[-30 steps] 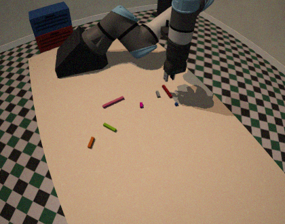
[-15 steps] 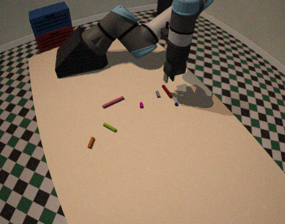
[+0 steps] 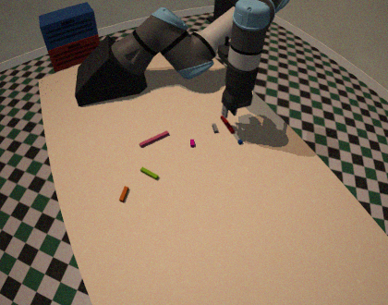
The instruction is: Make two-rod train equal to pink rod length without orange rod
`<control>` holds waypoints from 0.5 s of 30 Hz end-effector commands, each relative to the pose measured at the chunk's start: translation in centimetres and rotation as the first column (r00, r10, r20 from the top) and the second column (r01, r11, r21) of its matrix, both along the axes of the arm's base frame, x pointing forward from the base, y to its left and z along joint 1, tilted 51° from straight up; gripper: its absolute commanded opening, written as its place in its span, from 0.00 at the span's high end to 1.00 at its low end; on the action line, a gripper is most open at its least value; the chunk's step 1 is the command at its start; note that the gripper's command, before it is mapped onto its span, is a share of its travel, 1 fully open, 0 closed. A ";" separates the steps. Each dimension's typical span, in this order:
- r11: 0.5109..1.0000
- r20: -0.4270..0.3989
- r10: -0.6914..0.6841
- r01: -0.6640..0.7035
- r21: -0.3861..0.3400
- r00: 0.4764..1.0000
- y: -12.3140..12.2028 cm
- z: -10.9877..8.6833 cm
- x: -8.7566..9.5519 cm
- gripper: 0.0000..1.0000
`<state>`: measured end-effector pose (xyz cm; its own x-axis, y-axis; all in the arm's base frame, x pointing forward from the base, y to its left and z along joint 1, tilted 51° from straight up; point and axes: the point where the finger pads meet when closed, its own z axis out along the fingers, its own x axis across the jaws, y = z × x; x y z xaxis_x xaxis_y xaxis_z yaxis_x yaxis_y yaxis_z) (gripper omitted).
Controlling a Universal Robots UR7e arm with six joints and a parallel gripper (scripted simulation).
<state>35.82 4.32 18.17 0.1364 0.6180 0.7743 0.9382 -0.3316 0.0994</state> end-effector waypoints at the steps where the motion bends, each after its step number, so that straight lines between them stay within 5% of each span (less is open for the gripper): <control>1: 1.000 -0.001 -0.002 0.002 0.002 1.000 0.5 -0.5 0.3 0.46; 15: 1.000 -0.001 -0.002 0.002 0.002 1.000 1.6 -1.5 0.8 0.46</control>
